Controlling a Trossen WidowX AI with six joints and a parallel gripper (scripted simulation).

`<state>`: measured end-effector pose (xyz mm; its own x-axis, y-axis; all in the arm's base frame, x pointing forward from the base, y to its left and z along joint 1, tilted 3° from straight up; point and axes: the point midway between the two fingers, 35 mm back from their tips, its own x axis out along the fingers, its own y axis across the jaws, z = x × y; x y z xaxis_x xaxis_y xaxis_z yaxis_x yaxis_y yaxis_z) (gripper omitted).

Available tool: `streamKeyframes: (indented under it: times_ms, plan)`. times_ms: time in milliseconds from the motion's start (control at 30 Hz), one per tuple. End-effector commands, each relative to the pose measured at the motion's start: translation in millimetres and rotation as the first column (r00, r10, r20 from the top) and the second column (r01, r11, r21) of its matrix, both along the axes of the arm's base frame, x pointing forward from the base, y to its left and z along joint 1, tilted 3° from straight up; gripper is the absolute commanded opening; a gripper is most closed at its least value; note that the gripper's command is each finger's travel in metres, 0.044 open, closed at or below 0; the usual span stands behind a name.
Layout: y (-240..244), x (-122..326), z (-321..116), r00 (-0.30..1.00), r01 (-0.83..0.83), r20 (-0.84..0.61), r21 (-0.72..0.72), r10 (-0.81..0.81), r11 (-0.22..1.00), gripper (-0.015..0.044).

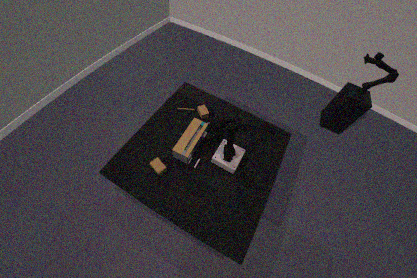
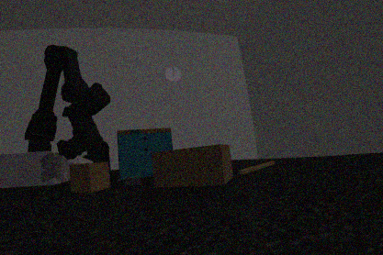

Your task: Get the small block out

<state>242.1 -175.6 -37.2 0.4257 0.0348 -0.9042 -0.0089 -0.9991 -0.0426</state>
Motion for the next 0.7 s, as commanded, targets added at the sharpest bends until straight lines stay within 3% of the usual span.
streamKeyframes:
  times_ms: [0, 367, 667]
  plan:
    - [-5, 3, 20, 1.0, -0.006, 0.013, -0.019, 0.006, 1.0, 0.0]
    - [-4, -2, 57, 1.0, 0.007, 0.009, -0.006, -0.007, 1.0, 0.0]
    - [1, -6, 89, 0.983, 0.182, 0.002, -0.012, -0.182, 0.983, 0.0]
